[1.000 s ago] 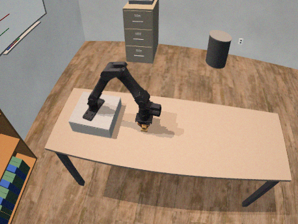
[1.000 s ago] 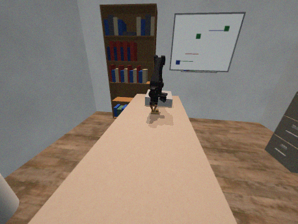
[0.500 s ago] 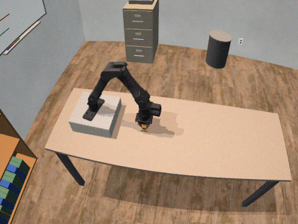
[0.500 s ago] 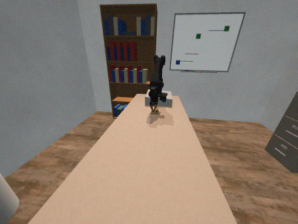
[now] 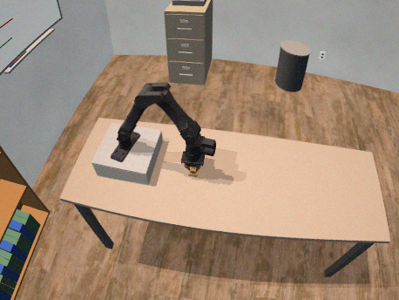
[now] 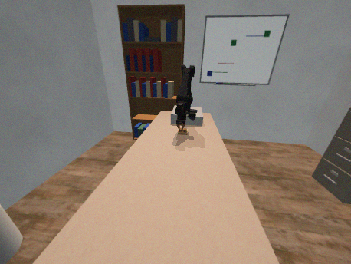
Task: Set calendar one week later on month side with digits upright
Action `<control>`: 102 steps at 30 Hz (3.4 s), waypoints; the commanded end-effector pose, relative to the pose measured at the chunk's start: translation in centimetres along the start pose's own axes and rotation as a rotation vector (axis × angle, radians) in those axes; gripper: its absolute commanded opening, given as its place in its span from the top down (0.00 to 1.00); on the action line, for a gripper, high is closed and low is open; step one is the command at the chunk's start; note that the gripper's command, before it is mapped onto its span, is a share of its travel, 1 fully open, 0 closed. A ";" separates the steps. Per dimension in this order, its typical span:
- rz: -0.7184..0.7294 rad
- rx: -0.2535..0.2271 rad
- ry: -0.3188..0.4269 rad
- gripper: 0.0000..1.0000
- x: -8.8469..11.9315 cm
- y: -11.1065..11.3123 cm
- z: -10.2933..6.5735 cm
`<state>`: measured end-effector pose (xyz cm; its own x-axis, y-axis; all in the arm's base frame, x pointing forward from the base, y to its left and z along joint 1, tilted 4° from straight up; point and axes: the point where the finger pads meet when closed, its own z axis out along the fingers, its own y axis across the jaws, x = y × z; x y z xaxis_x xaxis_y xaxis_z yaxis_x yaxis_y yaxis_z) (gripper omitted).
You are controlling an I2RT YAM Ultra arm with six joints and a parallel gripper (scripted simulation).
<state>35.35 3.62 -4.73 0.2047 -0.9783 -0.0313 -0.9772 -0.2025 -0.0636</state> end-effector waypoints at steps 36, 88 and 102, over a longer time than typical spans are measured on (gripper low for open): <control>0.000 0.009 -0.002 0.67 0.0 -0.2 -0.3; 0.000 0.010 -0.002 0.00 0.0 -0.2 -9.3; 0.000 0.010 -0.002 0.00 0.0 -0.2 -9.3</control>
<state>34.84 3.23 4.12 0.2046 -0.9784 -0.0308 -0.9773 -0.2023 -0.0631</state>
